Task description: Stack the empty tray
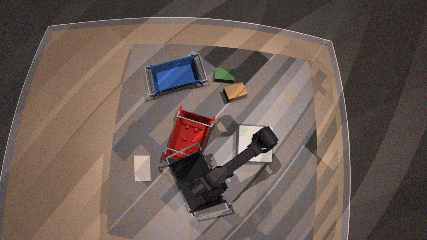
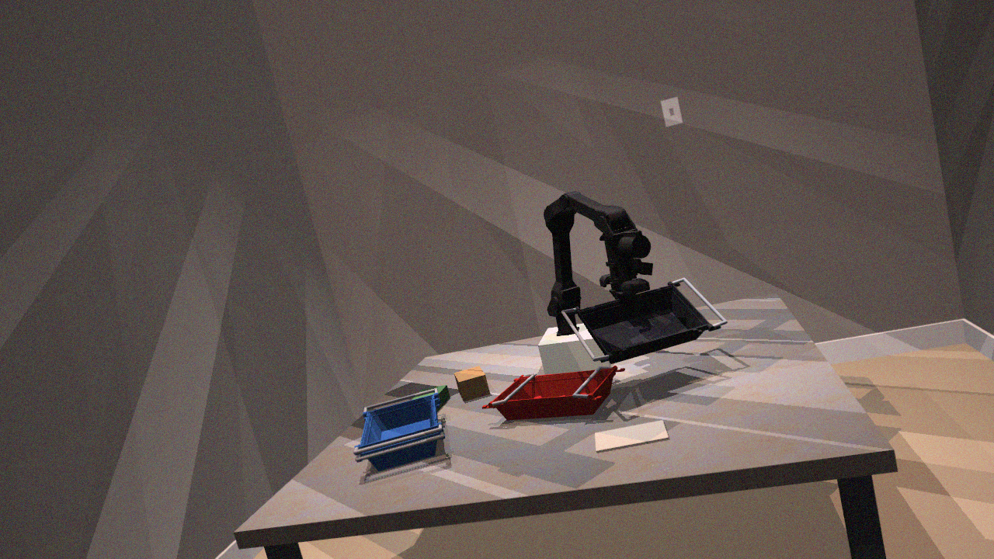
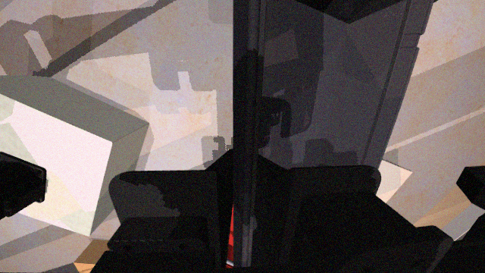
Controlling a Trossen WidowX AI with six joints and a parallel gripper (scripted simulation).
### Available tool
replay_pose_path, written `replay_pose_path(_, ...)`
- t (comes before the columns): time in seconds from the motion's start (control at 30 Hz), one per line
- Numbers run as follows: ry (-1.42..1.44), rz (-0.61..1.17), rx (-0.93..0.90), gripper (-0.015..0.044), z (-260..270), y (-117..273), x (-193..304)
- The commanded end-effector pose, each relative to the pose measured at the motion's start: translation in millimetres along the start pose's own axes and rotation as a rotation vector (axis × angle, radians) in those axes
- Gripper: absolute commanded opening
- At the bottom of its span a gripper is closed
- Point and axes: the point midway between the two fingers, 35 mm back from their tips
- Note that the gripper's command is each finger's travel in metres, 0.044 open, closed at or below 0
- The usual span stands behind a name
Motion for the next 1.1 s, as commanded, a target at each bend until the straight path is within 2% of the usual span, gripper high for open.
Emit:
replay_pose_path(0.0,-0.045,-0.014,0.025,0.0000,-10,7,13)
replay_pose_path(1.07,-0.427,-0.011,0.027,0.0000,-36,7,132)
Point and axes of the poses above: the point midway between the two fingers, 35 mm back from their tips, its own y axis back along the fingers, its own z axis across the jaws, x = y × z, and after that the axes turned 12 degrees about -y, right-handed
